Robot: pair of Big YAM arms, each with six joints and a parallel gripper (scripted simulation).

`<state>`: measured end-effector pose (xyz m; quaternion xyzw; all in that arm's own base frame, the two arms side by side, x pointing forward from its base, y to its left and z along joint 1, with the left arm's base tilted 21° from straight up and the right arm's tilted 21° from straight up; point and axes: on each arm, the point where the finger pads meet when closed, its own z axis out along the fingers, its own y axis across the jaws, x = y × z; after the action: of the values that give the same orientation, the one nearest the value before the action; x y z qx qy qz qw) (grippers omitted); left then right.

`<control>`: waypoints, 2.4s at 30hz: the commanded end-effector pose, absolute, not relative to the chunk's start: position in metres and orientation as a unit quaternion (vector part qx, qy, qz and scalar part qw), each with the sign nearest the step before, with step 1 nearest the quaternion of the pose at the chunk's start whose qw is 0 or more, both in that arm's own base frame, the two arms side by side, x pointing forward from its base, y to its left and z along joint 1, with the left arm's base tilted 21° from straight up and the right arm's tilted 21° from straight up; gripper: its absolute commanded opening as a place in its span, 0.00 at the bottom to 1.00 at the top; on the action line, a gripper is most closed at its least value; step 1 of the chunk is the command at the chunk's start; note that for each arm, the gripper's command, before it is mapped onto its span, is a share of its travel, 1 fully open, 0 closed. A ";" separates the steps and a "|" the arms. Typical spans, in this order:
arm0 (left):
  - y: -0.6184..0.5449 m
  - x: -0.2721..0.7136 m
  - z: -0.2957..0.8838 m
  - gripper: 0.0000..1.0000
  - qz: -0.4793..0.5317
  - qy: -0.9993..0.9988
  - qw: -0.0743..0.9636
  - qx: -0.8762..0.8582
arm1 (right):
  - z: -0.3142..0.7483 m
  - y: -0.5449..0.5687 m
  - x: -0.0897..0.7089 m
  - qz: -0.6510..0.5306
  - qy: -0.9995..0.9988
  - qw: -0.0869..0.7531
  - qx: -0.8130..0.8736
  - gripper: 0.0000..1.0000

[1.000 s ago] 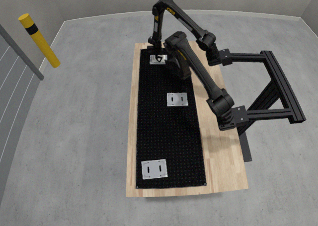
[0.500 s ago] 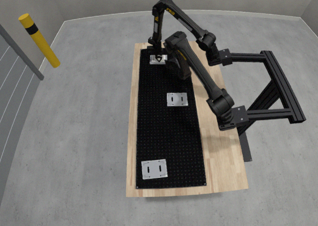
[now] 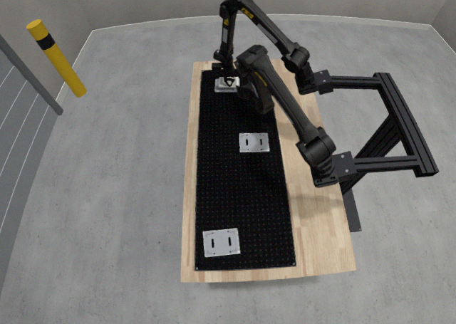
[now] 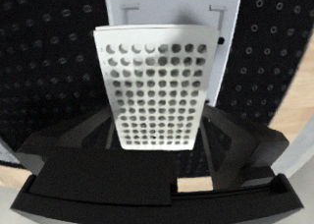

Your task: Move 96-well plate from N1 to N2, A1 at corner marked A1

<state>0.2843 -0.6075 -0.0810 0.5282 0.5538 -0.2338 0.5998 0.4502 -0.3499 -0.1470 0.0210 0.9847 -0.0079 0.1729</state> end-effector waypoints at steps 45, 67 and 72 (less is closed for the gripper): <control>-0.266 0.265 0.019 1.00 -0.164 0.494 0.353 0.778 | -0.193 -0.008 0.348 -0.006 0.984 0.173 0.049 0.81; -0.243 0.244 0.030 1.00 -0.182 0.489 0.343 0.781 | -0.209 0.099 0.328 -0.017 0.985 0.174 0.001 0.81; -0.243 0.244 0.030 1.00 -0.182 0.489 0.343 0.781 | -0.206 0.095 0.331 -0.017 0.984 0.177 0.007 0.81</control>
<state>0.2306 -0.2384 0.0137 0.7795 0.5018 -0.1940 0.3208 0.3310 0.0969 -0.2084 -0.0068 0.9839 -0.0140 0.1782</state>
